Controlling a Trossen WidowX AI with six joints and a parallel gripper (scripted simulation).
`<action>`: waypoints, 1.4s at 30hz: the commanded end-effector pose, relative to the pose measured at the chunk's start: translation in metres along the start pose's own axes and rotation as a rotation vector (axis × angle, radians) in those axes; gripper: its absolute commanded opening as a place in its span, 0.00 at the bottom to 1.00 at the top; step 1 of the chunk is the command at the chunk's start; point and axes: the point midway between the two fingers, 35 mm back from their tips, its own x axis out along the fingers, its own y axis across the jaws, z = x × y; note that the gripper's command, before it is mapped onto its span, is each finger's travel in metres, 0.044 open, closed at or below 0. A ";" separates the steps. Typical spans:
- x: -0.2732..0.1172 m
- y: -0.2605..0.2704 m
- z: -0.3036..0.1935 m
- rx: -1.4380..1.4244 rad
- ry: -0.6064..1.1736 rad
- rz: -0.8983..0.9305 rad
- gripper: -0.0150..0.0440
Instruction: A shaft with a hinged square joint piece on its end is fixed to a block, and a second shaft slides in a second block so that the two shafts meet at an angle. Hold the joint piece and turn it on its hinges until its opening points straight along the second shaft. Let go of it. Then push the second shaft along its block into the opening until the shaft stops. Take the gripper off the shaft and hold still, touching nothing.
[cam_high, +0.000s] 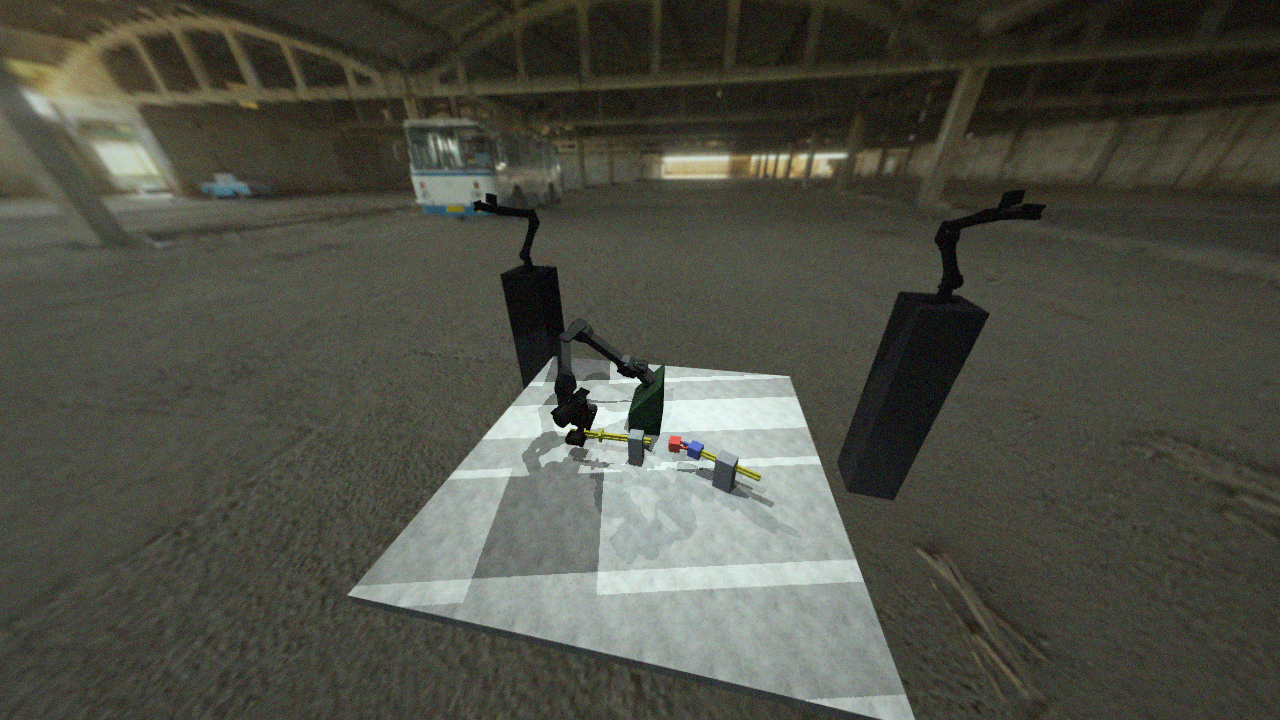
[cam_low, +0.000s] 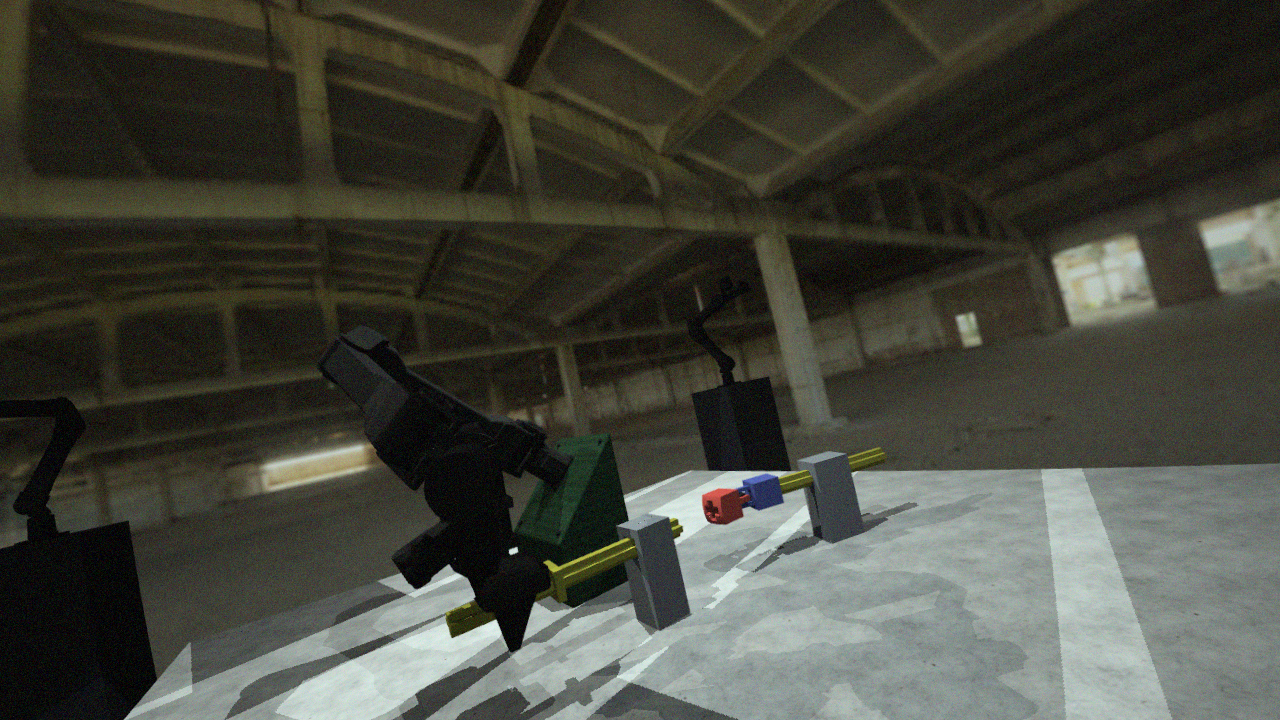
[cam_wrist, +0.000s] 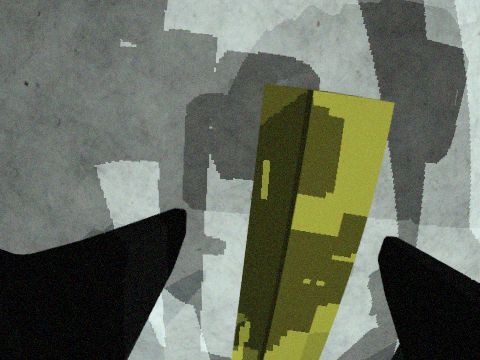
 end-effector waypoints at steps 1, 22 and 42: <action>0.001 0.000 -0.001 -0.004 0.005 0.002 0.69; 0.001 0.000 -0.001 -0.004 0.005 0.002 0.42; 0.001 0.000 0.000 -0.001 0.001 0.001 0.37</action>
